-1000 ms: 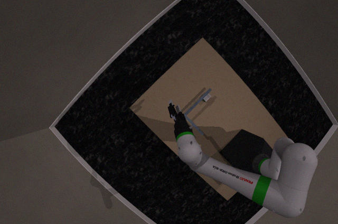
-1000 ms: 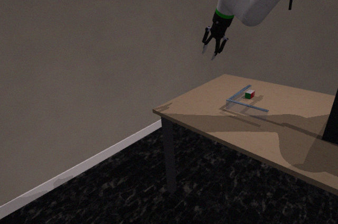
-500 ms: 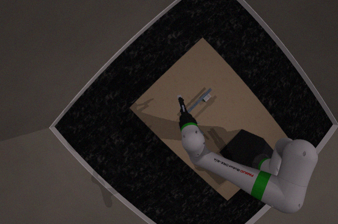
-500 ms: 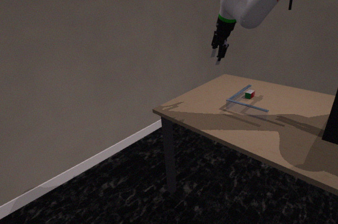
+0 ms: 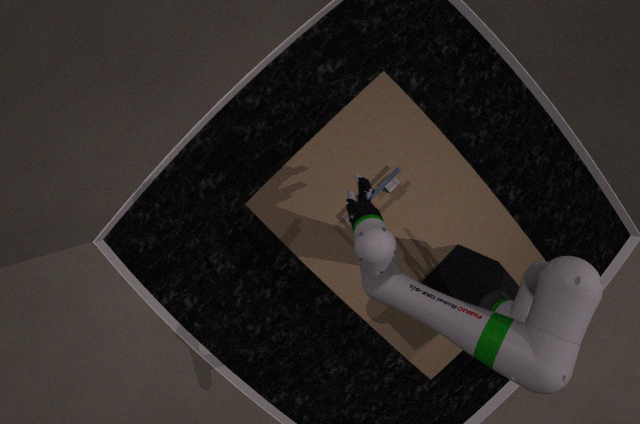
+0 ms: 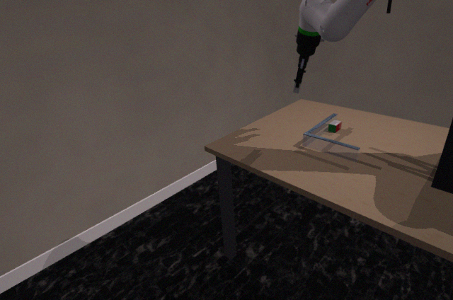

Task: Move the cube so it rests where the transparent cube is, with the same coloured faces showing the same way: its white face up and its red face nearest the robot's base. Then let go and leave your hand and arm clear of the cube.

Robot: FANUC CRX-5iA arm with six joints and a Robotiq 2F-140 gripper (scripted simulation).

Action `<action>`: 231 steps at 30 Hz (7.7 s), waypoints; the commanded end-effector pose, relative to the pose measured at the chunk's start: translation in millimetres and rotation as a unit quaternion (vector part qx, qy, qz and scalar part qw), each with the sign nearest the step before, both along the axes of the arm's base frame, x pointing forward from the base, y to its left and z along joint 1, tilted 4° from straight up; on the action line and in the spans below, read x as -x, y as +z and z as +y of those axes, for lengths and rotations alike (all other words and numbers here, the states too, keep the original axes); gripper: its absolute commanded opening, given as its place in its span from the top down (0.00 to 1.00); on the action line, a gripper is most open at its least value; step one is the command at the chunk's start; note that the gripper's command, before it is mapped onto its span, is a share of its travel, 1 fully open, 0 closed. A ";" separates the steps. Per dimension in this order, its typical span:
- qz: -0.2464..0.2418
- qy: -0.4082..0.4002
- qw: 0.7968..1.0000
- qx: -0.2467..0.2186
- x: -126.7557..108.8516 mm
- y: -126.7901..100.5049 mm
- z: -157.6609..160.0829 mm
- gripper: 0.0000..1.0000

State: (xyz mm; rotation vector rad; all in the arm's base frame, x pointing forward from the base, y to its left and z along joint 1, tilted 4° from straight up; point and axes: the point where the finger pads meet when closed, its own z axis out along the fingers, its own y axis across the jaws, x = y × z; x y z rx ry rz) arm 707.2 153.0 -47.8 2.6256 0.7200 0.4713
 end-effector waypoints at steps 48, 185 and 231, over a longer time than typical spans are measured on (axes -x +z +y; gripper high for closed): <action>-0.133 -0.858 0.410 -0.278 70.5 -112.8 -139.8 0.59; -0.187 -0.939 -0.195 -0.212 106.0 -172.2 -156.2 0.59; -0.187 -0.939 -0.195 -0.212 105.6 -175.3 -156.5 0.59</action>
